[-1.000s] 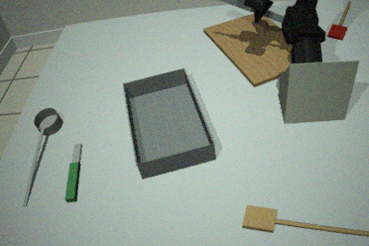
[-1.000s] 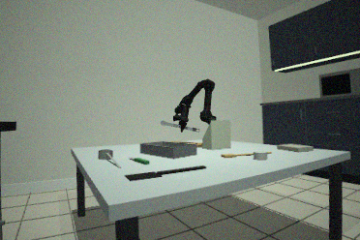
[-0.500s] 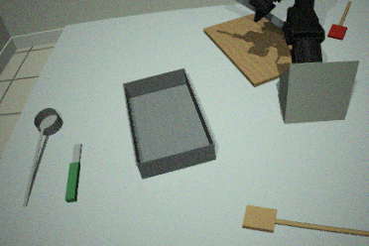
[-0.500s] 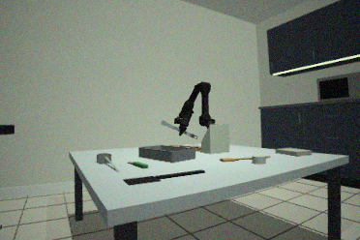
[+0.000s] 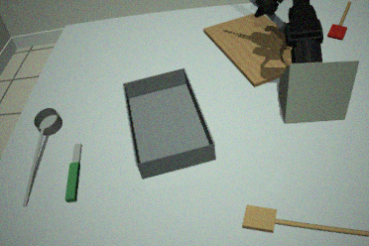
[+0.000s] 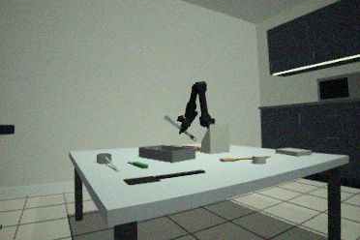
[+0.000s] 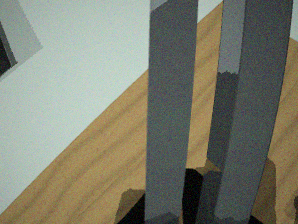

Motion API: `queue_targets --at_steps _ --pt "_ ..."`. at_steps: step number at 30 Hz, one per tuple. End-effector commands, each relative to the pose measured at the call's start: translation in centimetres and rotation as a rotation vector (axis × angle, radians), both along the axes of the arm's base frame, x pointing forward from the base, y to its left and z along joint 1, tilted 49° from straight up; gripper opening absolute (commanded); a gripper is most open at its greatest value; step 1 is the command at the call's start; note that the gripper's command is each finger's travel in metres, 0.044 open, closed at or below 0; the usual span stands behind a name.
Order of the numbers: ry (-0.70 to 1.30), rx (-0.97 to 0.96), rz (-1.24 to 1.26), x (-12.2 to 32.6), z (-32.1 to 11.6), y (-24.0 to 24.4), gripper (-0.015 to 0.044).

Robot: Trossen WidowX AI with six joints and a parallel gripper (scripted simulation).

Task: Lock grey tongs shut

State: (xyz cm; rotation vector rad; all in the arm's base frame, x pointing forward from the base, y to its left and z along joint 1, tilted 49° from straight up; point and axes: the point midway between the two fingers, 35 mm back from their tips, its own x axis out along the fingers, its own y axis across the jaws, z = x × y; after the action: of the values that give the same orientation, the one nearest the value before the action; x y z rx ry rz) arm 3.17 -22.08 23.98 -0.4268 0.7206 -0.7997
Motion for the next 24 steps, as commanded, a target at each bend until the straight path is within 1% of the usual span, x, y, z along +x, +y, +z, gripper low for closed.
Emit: queue_targets --at_steps 1,13,24 --pt "-0.014 -0.060 0.032 -0.1 0.5 0.3 -0.0150" --pt "-0.046 -0.244 0.108 -0.8 1.7 1.5 -0.0150" --pt "-0.046 -0.247 0.110 -0.8 1.7 1.5 -0.0150"
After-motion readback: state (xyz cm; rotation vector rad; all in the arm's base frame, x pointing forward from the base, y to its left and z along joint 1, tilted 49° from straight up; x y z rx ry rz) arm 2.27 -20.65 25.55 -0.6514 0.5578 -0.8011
